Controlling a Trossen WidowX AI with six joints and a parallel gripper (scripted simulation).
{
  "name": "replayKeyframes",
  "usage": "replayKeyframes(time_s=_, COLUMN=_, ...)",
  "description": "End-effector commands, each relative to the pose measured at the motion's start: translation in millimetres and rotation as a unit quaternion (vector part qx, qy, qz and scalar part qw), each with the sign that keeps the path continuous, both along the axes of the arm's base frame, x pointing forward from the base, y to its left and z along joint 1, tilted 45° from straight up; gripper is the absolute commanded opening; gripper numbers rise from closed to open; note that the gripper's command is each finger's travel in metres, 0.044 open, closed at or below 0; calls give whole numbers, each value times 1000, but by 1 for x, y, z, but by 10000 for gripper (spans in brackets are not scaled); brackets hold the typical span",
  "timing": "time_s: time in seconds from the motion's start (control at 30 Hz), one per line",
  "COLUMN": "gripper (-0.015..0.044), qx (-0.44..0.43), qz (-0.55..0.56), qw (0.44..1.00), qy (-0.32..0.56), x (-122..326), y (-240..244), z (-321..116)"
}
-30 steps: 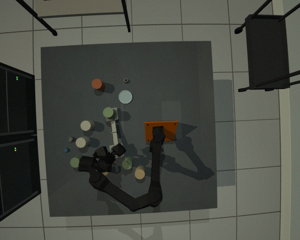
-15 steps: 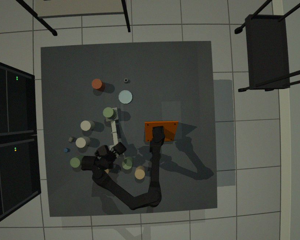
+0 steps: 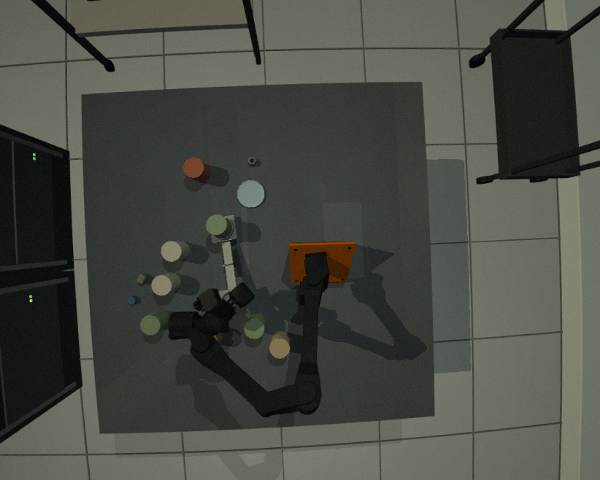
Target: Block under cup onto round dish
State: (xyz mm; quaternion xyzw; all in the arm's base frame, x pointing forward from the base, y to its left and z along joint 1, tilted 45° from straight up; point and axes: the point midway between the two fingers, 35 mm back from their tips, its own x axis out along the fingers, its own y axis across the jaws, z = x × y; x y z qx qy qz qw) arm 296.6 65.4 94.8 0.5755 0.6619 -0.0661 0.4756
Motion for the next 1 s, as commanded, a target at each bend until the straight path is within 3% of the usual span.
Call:
replayKeyframes(time_s=0.0, gripper=208, qx=3, qz=-3, qw=1000, qy=1, x=1, y=2, z=-2)
replayKeyframes(time_s=0.07, gripper=155, qx=3, qz=-3, qw=1000, qy=1, x=1, y=2, z=-2)
replayKeyframes(time_s=0.33, gripper=102, qx=3, qz=-3, qw=1000, qy=1, x=1, y=2, z=-2)
replayKeyframes(time_s=0.47, gripper=0, qx=2, qz=-3, qw=1000, qy=1, x=1, y=-4, z=3)
replayKeyframes(time_s=0.97, gripper=0, qx=1, qz=-3, qw=1000, qy=2, x=-9, y=-62, z=61)
